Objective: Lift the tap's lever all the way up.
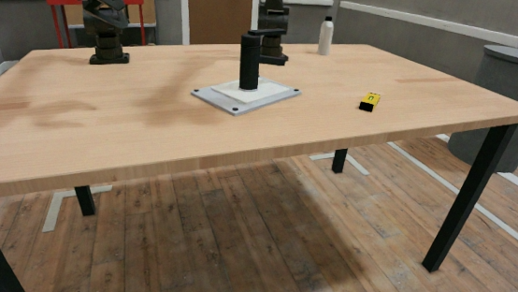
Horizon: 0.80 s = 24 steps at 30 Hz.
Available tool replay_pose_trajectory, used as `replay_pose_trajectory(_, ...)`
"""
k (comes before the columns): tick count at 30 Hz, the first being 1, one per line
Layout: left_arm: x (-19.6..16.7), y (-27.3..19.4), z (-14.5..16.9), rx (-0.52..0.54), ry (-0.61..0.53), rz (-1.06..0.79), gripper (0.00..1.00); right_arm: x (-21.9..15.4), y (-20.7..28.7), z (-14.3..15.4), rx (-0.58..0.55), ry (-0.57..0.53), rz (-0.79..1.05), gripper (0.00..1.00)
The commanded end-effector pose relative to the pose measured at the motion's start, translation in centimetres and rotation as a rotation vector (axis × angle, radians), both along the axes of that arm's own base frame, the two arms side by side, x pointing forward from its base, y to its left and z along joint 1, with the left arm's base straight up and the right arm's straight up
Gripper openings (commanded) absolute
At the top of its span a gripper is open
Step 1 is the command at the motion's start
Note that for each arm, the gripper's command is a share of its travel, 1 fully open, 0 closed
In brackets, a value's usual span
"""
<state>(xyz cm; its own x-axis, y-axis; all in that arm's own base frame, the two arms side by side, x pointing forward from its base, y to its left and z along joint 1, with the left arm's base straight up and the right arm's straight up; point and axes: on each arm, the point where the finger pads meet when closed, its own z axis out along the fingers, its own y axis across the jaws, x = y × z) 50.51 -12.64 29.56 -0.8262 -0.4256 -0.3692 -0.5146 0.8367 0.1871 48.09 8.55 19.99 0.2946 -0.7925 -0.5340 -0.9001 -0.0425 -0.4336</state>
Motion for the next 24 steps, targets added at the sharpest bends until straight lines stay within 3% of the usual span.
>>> replay_pose_trajectory(1, 0.2, 0.0, 1.1, -0.009, -0.028, 0.002, 1.0, 0.2, 0.0, 0.5, 0.001, -0.012, -0.001, 1.0)
replay_pose_trajectory(18, 0.2, 0.0, 1.1, -0.009, -0.028, 0.002, 1.0, 0.2, 0.0, 0.5, 0.001, -0.012, -0.001, 1.0)
replay_pose_trajectory(22, -1.4, 1.0, 0.7, 0.007, 0.043, -0.083, 0.55, -1.1, 1.6, 0.8, 0.029, 0.031, -0.059, 1.0)
replay_pose_trajectory(24, -2.4, 1.1, 0.3, 0.0, 0.101, -0.165, 0.53, -1.9, 3.0, 1.5, 0.046, 0.053, -0.107, 1.0)
